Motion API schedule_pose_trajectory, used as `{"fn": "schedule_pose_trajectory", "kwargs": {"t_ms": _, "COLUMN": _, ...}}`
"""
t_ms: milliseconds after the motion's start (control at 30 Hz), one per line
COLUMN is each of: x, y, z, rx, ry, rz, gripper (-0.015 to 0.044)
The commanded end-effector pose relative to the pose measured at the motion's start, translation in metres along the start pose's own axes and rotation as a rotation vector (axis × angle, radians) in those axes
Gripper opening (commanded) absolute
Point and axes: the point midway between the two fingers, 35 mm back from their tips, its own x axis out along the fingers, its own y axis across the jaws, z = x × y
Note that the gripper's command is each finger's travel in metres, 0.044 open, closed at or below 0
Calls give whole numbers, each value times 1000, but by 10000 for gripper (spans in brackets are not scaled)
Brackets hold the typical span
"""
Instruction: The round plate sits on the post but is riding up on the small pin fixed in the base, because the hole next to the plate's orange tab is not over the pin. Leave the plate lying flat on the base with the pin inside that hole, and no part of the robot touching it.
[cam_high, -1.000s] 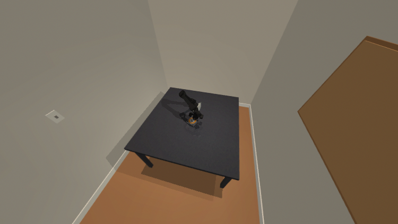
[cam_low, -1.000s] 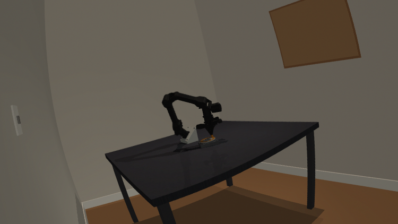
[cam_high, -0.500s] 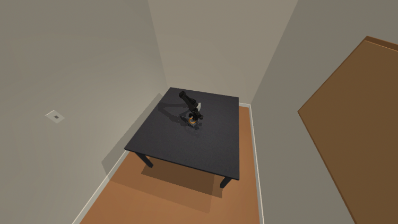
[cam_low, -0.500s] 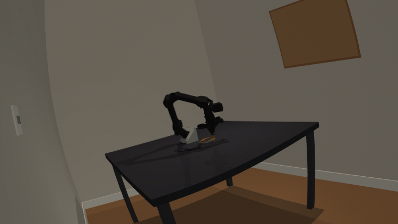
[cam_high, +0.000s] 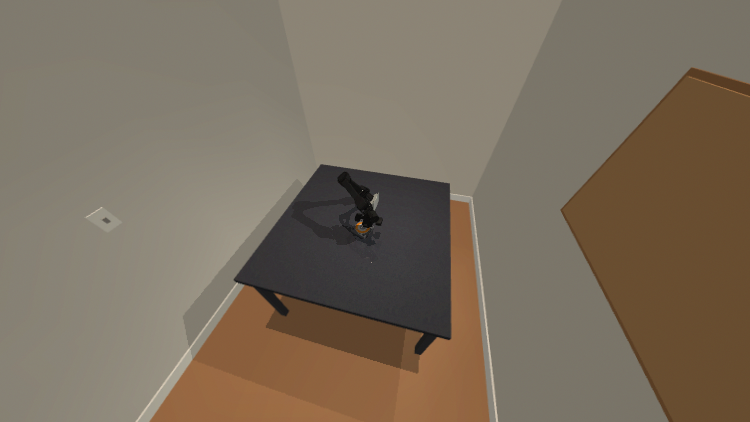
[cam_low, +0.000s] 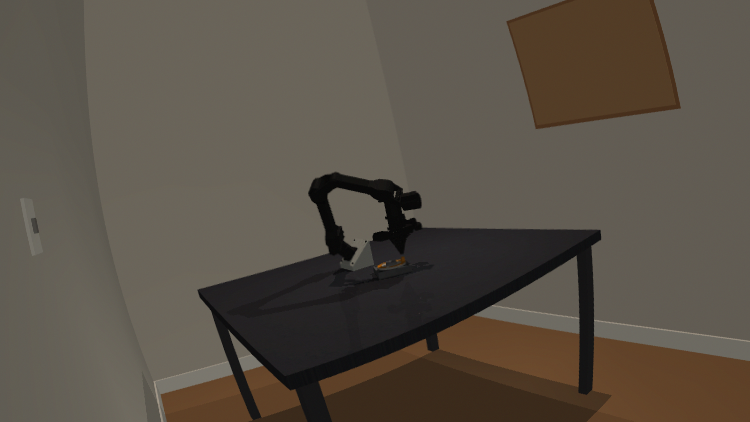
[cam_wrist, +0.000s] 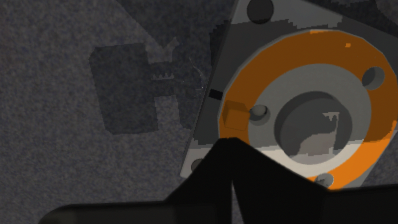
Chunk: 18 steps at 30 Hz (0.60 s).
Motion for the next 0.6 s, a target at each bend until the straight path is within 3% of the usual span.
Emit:
{"fn": "schedule_pose_trajectory", "kwargs": {"t_ms": 0, "x": -17, "y": 2, "z": 1, "rx": 0, "ry": -2, "rz": 2, "gripper": 0}}
{"fn": "schedule_pose_trajectory", "kwargs": {"t_ms": 167, "x": -35, "y": 1, "z": 1, "rx": 0, "ry": -1, "rz": 2, "gripper": 0}}
{"fn": "schedule_pose_trajectory", "kwargs": {"t_ms": 567, "x": -28, "y": 2, "z": 2, "rx": -6, "ry": -7, "rz": -3, "gripper": 0}}
